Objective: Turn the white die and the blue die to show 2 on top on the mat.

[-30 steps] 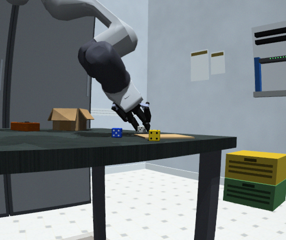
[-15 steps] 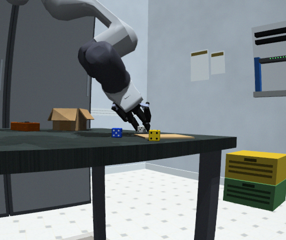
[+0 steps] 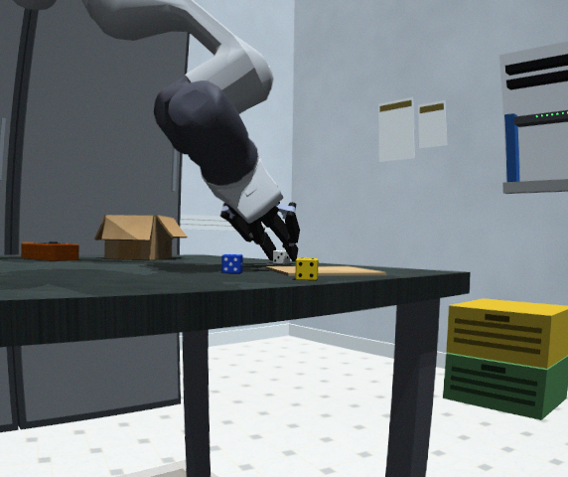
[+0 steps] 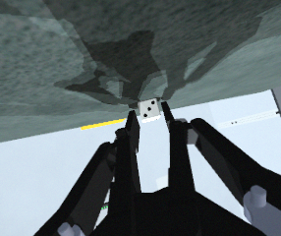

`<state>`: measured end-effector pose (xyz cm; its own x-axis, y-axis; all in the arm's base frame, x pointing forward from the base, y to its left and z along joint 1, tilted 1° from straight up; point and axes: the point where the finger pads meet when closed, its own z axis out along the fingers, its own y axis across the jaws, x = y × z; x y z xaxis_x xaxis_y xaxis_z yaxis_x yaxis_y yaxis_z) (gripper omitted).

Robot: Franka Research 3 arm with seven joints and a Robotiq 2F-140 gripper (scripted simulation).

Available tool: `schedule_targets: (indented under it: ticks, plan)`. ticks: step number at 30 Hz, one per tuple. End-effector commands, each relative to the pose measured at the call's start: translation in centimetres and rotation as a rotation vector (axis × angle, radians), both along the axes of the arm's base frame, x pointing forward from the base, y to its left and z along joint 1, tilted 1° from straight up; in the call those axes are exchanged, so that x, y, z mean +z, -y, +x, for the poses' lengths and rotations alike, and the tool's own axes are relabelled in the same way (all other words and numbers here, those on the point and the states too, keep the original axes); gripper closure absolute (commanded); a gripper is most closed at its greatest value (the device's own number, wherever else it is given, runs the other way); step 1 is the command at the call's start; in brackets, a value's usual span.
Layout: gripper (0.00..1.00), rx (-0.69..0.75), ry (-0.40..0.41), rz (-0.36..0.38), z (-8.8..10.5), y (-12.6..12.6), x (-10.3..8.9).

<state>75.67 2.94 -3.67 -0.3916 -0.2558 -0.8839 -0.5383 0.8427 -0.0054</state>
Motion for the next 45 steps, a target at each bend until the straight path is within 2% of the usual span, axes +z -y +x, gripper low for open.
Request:
schedule_targets:
  ticks: [1, 9, 15, 28, 38, 45]
  plan:
    - [0.68, 0.004, 0.007, -0.003, -0.4, 0.3, 0.5]
    - [0.68, 0.004, 0.007, -0.003, -2.6, 1.7, 1.8]
    - [0.68, 0.004, 0.007, -0.003, -3.3, 2.2, 2.3]
    - [0.68, 0.004, 0.007, -0.003, -3.4, 2.2, 3.2]
    - [0.68, 0.004, 0.007, -0.003, -3.5, 2.2, 7.4]
    - [0.68, 0.004, 0.007, -0.003, -3.5, 2.2, 8.3]
